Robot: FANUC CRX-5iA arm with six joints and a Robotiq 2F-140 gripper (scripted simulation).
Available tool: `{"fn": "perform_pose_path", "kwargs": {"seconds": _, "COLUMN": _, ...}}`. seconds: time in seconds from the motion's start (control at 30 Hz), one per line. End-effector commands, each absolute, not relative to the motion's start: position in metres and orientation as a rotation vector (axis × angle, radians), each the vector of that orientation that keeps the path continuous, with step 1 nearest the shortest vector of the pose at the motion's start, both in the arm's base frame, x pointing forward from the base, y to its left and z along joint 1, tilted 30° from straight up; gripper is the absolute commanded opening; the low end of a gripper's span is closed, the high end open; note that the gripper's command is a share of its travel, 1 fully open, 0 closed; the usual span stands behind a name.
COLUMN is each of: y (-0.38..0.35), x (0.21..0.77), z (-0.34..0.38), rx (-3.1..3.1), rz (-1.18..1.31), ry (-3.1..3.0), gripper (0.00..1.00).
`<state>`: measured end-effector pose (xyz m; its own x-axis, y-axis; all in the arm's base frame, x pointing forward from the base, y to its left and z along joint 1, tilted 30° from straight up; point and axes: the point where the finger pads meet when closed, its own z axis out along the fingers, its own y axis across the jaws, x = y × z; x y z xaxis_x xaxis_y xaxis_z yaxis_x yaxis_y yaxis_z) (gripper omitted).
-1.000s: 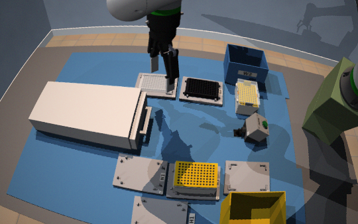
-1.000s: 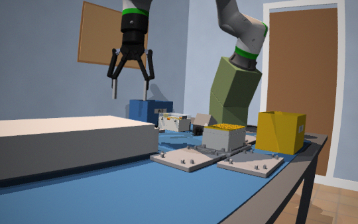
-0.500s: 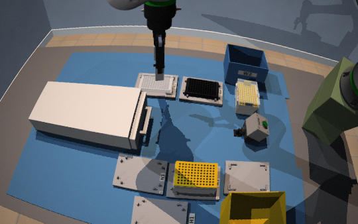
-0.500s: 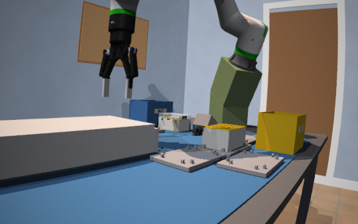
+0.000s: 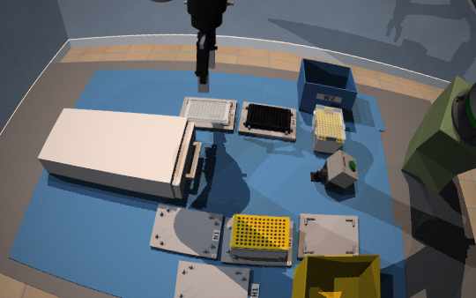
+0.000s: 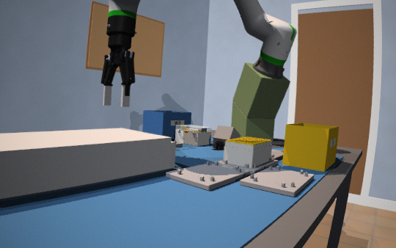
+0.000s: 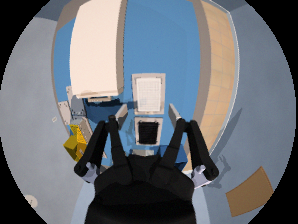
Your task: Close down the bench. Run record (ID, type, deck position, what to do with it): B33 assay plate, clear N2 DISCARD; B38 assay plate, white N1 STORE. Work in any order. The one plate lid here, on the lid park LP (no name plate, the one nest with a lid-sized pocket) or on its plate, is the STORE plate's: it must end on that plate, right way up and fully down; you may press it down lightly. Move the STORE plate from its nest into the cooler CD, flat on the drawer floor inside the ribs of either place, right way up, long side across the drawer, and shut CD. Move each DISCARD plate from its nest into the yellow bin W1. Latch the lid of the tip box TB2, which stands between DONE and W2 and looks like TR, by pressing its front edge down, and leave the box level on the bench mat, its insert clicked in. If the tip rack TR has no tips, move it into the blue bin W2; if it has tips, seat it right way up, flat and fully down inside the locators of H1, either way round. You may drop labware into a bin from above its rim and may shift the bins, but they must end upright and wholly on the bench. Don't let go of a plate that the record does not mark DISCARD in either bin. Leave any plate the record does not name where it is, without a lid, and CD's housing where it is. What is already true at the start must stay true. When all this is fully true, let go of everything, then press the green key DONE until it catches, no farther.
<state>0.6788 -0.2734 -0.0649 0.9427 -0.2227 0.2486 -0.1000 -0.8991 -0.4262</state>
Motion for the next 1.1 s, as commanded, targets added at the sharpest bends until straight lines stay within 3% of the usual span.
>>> {"fn": "perform_pose_path", "kwargs": {"seconds": 0.0, "y": -0.275, "x": 0.679, "z": -0.065, "rx": -2.68, "rz": -0.409, "ry": 0.233, "gripper": 0.66}}
{"fn": "perform_pose_path", "kwargs": {"seconds": 1.07, "y": -0.263, "x": 0.689, "z": -0.092, "rx": -2.68, "rz": -0.409, "ry": 0.233, "gripper": 0.66}}
